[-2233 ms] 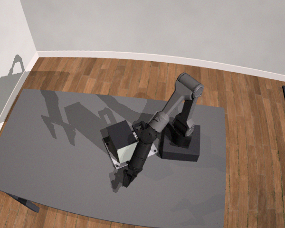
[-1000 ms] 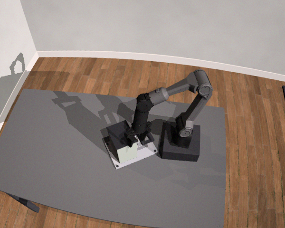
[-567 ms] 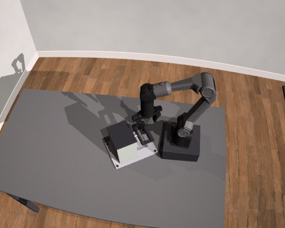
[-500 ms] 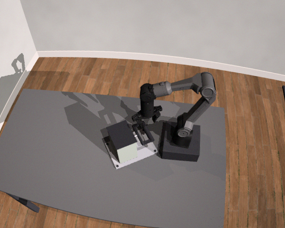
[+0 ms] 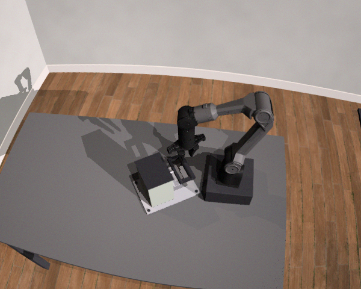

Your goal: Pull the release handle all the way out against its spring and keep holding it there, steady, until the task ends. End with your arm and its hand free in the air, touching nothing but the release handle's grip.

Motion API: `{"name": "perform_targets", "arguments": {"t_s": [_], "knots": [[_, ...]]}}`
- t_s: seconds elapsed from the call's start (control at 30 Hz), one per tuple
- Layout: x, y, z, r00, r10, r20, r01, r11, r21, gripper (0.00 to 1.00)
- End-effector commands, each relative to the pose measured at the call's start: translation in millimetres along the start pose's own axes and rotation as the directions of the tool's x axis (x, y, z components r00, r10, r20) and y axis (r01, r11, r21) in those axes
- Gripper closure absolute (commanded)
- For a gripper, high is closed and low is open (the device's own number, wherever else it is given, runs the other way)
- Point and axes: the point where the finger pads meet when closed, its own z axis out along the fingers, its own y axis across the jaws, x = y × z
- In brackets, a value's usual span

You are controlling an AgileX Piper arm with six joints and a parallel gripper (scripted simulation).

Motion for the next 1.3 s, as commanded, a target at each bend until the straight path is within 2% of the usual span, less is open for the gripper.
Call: {"name": "perform_targets", "arguments": {"t_s": [0.0,0.8,0.83,1.27], "knots": [[-0.3,1.1,-0.8,1.0,-0.001,0.001,0.001,1.0,-0.004,1.0],[-0.3,1.1,-0.8,1.0,-0.001,0.001,0.001,1.0,-0.004,1.0],[-0.3,1.1,-0.8,1.0,-0.001,0.001,0.001,1.0,-0.004,0.36],[-0.3,1.1,-0.8,1.0,-0.001,0.001,0.001,1.0,-0.004,0.36]]}}
